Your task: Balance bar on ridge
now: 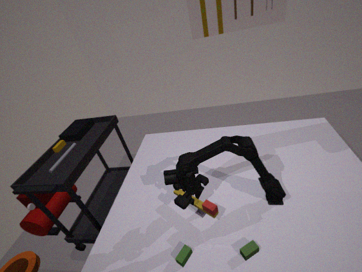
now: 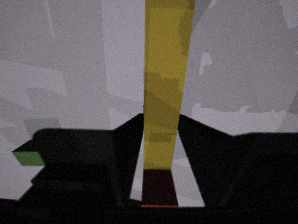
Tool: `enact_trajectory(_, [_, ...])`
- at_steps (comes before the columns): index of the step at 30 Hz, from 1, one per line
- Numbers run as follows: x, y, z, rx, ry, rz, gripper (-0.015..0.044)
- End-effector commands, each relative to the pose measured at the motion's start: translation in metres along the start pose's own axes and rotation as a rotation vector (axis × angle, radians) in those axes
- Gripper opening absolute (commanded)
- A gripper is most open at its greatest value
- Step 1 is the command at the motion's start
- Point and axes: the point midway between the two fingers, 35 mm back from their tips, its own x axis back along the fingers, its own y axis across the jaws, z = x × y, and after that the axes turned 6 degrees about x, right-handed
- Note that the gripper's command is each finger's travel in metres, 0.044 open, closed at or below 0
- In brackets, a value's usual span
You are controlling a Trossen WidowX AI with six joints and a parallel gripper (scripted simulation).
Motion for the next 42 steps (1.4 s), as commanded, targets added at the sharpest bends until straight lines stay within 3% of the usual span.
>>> enact_trajectory(1, [-0.0003, 0.0, 0.0001, 0.0, 0.001, 0.0, 0.0169])
enact_trajectory(36, [-0.0003, 0.0, 0.0001, 0.0, 0.001, 0.0, 0.0185])
enact_trajectory(42, [-0.0003, 0.0, 0.0001, 0.0, 0.001, 0.0, 0.0342])
